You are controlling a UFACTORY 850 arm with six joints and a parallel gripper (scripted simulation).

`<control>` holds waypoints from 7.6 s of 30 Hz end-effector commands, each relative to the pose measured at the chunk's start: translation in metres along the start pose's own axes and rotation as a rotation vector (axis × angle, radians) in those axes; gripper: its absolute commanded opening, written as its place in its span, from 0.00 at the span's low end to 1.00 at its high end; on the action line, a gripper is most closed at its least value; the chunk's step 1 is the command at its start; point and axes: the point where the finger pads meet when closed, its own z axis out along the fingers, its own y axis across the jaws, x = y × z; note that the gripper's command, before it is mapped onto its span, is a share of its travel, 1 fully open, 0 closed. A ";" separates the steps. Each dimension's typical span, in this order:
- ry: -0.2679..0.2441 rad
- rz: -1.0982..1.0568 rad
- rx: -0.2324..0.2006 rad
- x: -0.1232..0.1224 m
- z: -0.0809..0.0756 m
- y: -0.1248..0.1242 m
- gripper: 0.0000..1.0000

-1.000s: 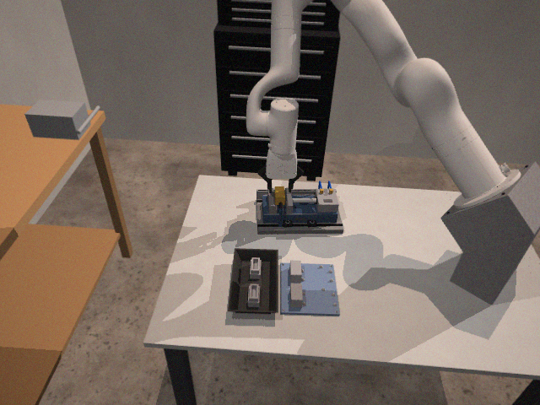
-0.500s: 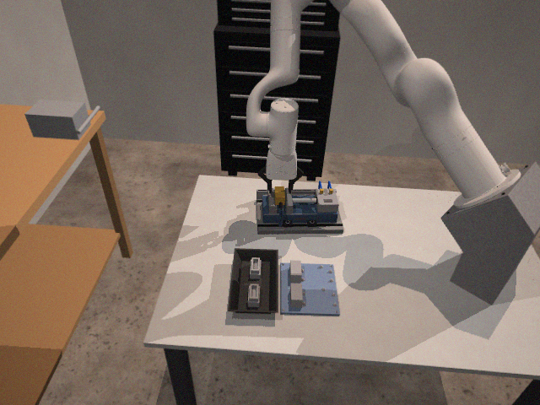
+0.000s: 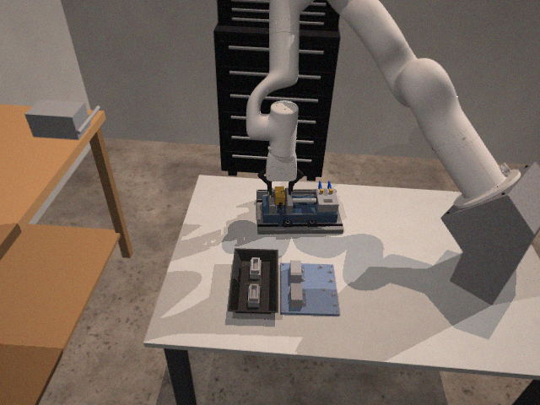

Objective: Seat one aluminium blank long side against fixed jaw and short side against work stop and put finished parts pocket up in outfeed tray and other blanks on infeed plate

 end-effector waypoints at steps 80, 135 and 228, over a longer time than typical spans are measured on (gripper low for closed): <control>0.000 0.000 0.001 0.000 0.006 -0.001 0.00; 0.000 0.000 0.001 0.000 -0.039 0.000 0.00; 0.000 0.059 0.001 -0.292 -0.020 0.120 0.00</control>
